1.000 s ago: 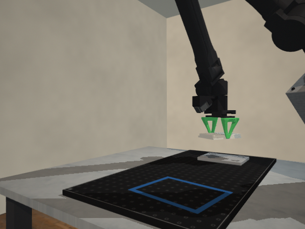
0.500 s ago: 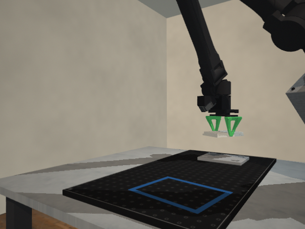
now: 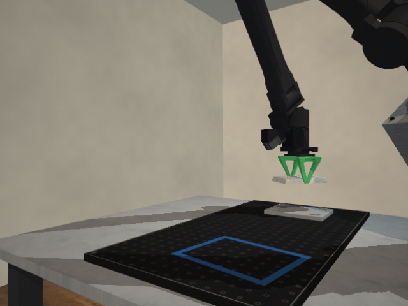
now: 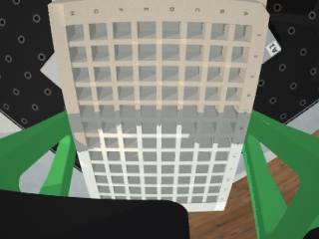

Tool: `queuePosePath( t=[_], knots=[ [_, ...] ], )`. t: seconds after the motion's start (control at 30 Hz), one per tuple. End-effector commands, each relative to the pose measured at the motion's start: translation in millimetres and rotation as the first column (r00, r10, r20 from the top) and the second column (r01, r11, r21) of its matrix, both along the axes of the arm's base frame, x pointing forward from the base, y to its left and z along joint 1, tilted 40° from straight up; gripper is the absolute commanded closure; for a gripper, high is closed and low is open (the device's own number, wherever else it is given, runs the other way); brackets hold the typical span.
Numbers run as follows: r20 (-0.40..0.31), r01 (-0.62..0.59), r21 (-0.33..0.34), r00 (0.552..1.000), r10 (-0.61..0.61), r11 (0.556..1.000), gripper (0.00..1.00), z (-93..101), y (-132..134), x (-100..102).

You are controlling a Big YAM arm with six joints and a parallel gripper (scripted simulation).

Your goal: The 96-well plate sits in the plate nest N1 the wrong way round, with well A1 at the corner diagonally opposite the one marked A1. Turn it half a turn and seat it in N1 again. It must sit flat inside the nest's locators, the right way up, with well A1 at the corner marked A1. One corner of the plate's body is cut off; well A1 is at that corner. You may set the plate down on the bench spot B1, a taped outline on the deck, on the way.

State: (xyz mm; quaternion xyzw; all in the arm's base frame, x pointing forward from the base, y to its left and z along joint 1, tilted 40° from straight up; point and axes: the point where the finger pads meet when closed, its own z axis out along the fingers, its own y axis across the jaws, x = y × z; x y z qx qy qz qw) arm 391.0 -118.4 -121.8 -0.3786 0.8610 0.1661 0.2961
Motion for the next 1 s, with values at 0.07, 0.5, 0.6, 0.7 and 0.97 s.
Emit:
queuePosePath(
  t=[0.07,0.5,0.6,0.7,0.97],
  knots=[
    [-0.078,0.13,0.057,0.989,-0.125,0.99,1.0,6.3,-1.0,3.8],
    [-0.328,0.463,0.151,0.857,-0.397,0.874,1.0,7.0,1.0,4.5],
    [-0.348,0.487,0.154,0.841,-0.415,0.86,1.0,7.1,1.1,4.5],
    [-0.407,0.559,0.16,0.788,-0.462,0.814,1.0,6.7,1.6,4.4],
    [-0.472,0.637,0.16,0.72,-0.508,0.754,1.0,7.0,2.0,4.7]
  ],
)
